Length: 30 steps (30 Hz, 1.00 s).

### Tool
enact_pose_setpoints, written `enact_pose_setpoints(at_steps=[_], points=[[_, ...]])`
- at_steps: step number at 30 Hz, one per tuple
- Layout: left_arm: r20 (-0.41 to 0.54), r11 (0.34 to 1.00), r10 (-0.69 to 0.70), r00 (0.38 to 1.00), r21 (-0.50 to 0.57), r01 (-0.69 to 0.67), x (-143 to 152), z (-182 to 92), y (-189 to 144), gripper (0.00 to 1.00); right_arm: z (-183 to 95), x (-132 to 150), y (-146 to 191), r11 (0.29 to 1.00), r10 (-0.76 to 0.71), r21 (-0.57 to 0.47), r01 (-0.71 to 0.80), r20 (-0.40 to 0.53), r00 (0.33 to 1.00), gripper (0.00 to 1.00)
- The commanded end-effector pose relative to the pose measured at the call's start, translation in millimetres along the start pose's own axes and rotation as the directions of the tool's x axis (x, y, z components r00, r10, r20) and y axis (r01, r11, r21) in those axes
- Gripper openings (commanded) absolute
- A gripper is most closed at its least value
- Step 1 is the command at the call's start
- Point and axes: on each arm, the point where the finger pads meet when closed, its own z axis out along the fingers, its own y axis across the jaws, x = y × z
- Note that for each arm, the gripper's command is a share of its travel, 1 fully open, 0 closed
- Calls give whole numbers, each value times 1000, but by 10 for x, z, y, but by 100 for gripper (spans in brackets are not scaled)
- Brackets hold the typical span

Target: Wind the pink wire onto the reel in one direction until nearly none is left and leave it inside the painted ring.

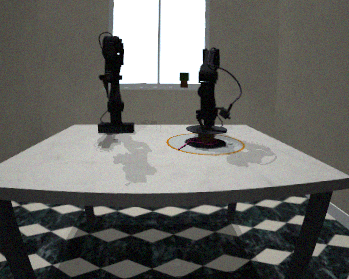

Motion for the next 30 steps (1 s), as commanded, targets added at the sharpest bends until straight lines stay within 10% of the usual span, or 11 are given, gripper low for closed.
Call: enact_pose_setpoints(at_steps=[1, 30], points=[[-33, 999, -31, 999, 12, 31, 80, 19, -24, 52, -96, 6, -134, 997, 70, -8, -71, -77, 995, 25], [-33, 999, -31, 999, 12, 31, 80, 19, -24, 52, -138, -86, -169, 984, 179, 9, -179, -64, 982, 25]])
